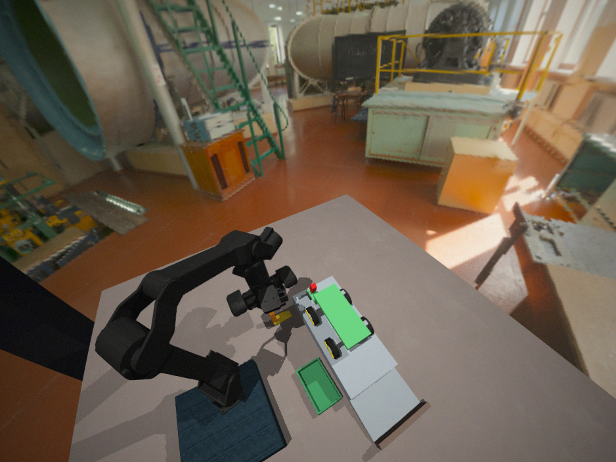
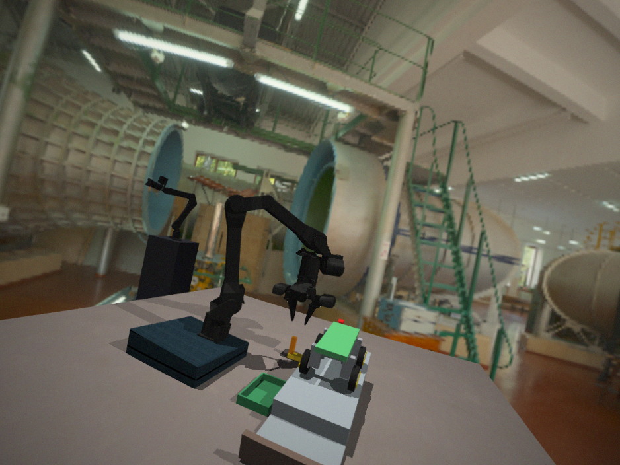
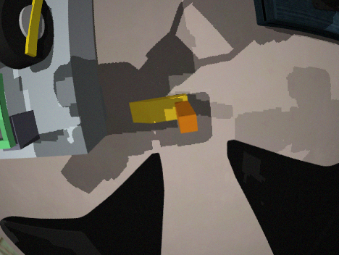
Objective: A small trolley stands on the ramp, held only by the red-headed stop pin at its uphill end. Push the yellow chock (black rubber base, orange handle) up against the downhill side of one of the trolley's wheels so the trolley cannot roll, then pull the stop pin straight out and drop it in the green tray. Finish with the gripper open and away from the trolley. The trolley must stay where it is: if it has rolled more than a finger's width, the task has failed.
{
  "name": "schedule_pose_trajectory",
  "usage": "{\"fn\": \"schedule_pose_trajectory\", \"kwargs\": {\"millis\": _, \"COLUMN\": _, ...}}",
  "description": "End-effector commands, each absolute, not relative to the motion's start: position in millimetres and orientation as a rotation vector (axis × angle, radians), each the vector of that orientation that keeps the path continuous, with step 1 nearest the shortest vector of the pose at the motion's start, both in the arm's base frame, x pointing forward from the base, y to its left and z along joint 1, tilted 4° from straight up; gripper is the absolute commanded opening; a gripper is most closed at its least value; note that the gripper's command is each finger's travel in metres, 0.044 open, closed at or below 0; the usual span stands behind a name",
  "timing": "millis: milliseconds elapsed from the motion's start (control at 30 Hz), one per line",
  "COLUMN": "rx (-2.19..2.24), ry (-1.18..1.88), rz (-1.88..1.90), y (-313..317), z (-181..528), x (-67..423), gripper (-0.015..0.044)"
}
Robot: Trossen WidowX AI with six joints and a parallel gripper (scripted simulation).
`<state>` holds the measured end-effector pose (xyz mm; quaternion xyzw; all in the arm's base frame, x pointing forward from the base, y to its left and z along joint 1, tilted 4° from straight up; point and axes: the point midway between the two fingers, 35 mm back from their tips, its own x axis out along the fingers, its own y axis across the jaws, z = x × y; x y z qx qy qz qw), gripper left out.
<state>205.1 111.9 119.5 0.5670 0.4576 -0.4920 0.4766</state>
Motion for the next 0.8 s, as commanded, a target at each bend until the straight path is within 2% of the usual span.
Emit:
{"fn": "schedule_pose_trajectory", "kwargs": {"millis": 0, "rx": 1.381, "ry": 1.124, "rz": -1.219, "y": 113, "z": 105, "x": 205, "gripper": 0.0190}}
{"fn": "schedule_pose_trajectory", "kwargs": {"millis": 767, "rx": 1.381, "ry": 1.124, "rz": -1.219, "y": 114, "z": 68, "x": 207, "gripper": 0.0190}}
